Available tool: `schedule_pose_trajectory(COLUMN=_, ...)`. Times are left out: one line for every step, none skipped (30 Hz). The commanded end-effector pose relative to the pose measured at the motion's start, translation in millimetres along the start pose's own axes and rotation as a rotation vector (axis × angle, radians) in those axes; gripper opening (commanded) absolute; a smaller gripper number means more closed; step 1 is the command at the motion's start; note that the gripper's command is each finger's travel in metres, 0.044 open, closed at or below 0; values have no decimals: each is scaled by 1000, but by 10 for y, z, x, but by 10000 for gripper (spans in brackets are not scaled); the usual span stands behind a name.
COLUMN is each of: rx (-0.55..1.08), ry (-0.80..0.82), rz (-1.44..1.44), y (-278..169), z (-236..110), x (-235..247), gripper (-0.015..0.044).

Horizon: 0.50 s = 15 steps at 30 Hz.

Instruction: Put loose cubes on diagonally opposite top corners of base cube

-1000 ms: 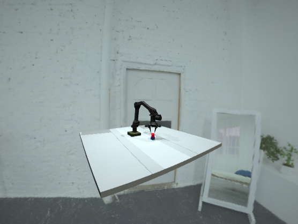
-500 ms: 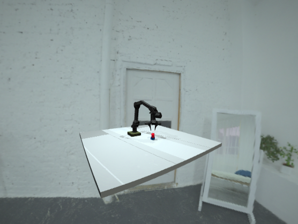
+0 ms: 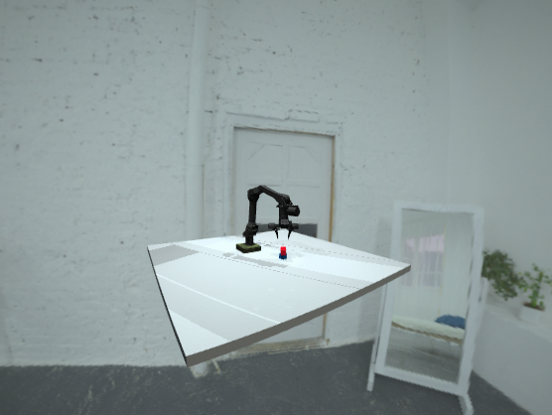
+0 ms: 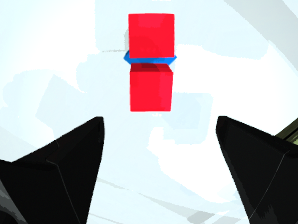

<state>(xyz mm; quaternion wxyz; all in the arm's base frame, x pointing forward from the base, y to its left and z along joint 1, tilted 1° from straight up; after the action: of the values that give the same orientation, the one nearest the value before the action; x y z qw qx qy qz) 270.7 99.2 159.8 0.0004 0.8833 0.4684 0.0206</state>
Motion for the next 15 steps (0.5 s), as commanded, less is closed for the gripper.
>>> schedule_pose_trajectory(rx=-4, ry=5, rz=0, y=7, z=-47, x=10, gripper=389)
schedule_pose_trajectory(rx=-4, ry=5, rz=0, y=7, z=-47, x=10, gripper=400)
schedule_pose_trajectory(rx=-4, ry=5, rz=0, y=7, z=-47, x=10, gripper=400)
schedule_pose_trajectory(rx=-1, ry=2, rz=0, y=-13, z=-22, x=18, gripper=400)
schedule_pose_trajectory(rx=-1, ry=2, rz=0, y=-56, z=-24, x=65, gripper=400)
schedule_pose_trajectory(rx=0, ry=3, rz=0, y=-131, z=-27, x=142, gripper=400)
schedule_pose_trajectory(rx=1, ry=4, rz=0, y=-232, z=-30, x=236, gripper=400)
schedule_pose_trajectory(rx=3, ry=5, rz=0, y=-340, z=-34, x=326, gripper=400)
schedule_pose_trajectory(rx=4, ry=6, rz=0, y=-453, z=-37, x=413, gripper=400)
schedule_pose_trajectory(rx=5, ry=7, rz=0, y=-570, z=-41, x=494, gripper=400)
schedule_pose_trajectory(rx=6, ry=7, rz=0, y=-692, z=-45, x=569, gripper=400)
schedule_pose_trajectory(rx=7, ry=8, rz=0, y=-791, z=-47, x=625, gripper=400)
schedule_pose_trajectory(rx=8, ry=8, rz=0, y=-851, z=-49, x=657, gripper=400)
schedule_pose_trajectory(rx=8, ry=9, rz=0, y=-872, z=-50, x=667, gripper=400)
schedule_pose_trajectory(rx=8, ry=9, rz=0, y=-872, z=-50, x=667, gripper=400)
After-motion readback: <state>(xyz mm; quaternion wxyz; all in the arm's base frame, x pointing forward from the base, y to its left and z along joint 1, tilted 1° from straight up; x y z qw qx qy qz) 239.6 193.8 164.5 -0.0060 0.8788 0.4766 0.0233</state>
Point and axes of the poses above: the point midway between the two fingers, 35 mm back from their tips, its own z axis out along the fingers, its own x axis across the jaws, y = z × x, the point moved 3 cm from there along -z, back along the fingers
